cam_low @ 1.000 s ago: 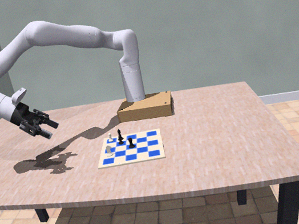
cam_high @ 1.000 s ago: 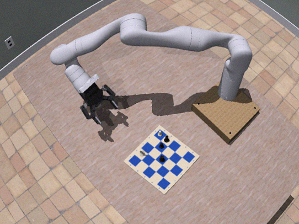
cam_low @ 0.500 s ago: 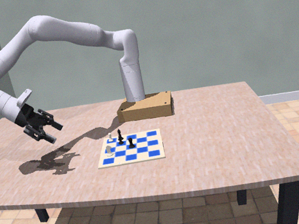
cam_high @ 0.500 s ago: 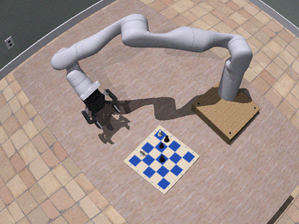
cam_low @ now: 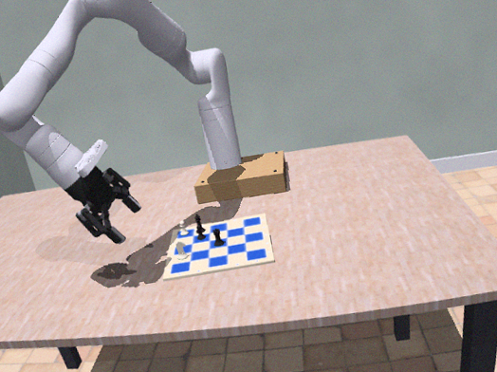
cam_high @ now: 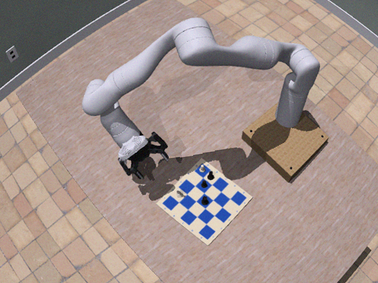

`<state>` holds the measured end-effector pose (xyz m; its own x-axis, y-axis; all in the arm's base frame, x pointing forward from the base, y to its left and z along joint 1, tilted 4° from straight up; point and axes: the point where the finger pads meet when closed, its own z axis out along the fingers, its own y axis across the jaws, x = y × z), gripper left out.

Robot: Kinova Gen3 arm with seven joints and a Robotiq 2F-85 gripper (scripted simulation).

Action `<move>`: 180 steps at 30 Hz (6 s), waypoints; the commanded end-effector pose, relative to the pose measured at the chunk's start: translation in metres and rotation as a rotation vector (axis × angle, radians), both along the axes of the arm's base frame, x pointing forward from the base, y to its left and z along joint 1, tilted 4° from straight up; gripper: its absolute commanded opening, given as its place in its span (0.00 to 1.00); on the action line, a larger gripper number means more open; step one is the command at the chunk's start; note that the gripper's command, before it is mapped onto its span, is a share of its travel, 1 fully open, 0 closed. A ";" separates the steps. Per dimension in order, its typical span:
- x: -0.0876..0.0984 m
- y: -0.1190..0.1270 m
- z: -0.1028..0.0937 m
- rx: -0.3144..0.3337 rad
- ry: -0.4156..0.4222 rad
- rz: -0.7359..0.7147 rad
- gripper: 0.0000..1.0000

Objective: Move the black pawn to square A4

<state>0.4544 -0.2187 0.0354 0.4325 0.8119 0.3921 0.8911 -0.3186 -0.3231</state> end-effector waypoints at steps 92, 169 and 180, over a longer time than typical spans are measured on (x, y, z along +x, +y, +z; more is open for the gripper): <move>-0.090 0.124 0.048 -0.492 -0.073 0.175 1.00; -0.084 0.127 0.015 0.147 -0.707 2.604 1.00; -0.082 0.128 0.015 0.177 -0.735 2.703 1.00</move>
